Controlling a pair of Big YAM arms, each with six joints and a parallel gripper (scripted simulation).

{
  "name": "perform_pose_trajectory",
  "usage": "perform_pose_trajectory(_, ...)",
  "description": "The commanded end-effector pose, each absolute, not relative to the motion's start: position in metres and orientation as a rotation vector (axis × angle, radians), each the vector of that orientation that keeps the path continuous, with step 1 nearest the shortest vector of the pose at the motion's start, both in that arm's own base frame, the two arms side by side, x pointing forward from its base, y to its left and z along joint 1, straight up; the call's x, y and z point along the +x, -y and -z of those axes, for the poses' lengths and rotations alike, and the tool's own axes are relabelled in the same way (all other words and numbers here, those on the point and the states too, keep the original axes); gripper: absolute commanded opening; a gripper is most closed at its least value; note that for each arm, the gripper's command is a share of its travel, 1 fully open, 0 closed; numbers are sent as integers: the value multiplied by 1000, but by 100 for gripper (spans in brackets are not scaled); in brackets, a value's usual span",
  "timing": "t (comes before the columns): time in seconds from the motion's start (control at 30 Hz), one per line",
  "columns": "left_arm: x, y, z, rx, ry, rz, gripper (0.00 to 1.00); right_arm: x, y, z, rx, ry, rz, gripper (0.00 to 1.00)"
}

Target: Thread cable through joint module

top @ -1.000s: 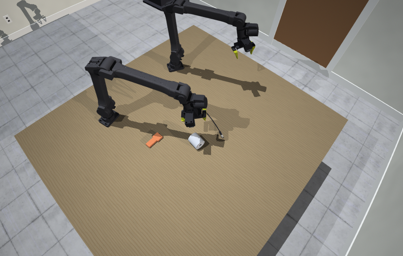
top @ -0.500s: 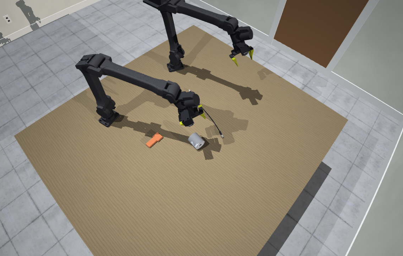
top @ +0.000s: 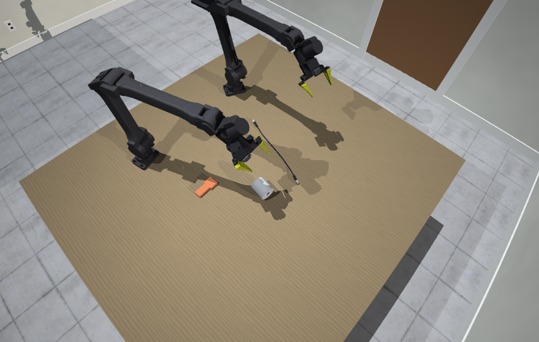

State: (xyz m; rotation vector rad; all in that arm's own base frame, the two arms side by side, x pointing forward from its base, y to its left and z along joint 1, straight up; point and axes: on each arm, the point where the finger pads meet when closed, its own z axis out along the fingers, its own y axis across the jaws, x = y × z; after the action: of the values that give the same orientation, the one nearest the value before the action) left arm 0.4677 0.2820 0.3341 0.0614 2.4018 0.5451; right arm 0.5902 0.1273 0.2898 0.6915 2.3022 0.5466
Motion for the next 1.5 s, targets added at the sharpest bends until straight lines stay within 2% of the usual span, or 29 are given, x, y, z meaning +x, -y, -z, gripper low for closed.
perform_pose_trajectory(0.0, 486, -248, -356, 21, -2283, -523, 100, 590, -104, -324, 545, -2205, -515, 100)
perform_pose_trajectory(0.57, 528, -128, -422, -7, -1915, -327, 100, 569, -48, -411, 213, -1892, -305, 100)
perform_pose_trajectory(1.1, 522, -21, -479, -20, -1625, -56, 100, 530, -4, -479, 15, -1620, -42, 100)
perform_pose_trajectory(1.4, 522, -2, -500, -23, -1551, 4, 100, 523, 3, -490, -13, -1565, 16, 100)
perform_pose_trajectory(1.47, 525, 7, -474, -7, -1590, 16, 100, 527, 9, -476, 0, -1589, 25, 100)
